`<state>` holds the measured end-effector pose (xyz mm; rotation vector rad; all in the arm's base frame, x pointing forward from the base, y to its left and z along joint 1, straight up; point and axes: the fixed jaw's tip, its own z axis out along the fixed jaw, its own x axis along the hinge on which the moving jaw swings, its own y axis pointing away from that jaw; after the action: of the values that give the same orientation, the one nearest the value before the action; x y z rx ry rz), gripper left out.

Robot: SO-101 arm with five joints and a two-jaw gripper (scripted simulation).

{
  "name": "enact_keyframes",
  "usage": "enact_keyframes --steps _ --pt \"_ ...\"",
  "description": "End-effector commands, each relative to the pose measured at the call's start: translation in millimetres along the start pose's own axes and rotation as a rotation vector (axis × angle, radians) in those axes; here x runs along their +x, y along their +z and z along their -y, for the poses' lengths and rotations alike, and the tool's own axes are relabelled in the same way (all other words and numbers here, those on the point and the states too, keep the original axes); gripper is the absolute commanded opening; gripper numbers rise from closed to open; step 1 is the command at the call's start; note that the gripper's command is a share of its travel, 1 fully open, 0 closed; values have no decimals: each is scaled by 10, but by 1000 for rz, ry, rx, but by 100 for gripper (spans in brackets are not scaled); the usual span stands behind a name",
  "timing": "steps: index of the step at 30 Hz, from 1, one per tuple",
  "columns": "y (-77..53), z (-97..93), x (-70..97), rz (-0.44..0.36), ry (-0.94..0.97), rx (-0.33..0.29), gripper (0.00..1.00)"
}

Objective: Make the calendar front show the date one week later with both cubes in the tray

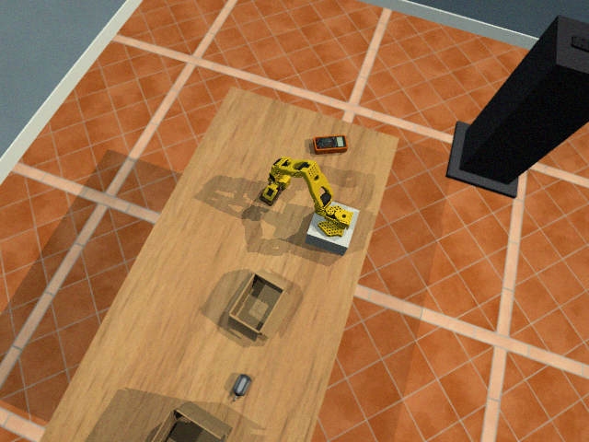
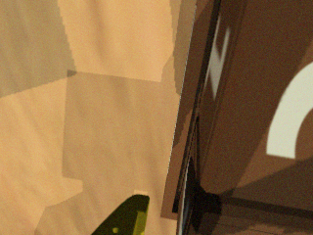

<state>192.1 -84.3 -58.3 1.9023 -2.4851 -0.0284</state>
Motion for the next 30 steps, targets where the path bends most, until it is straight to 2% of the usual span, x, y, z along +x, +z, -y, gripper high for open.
enact_keyframes --steps 1,30 --pt "43 21 16 0 18 10 35" --pt "74 31 16 0 18 10 33"
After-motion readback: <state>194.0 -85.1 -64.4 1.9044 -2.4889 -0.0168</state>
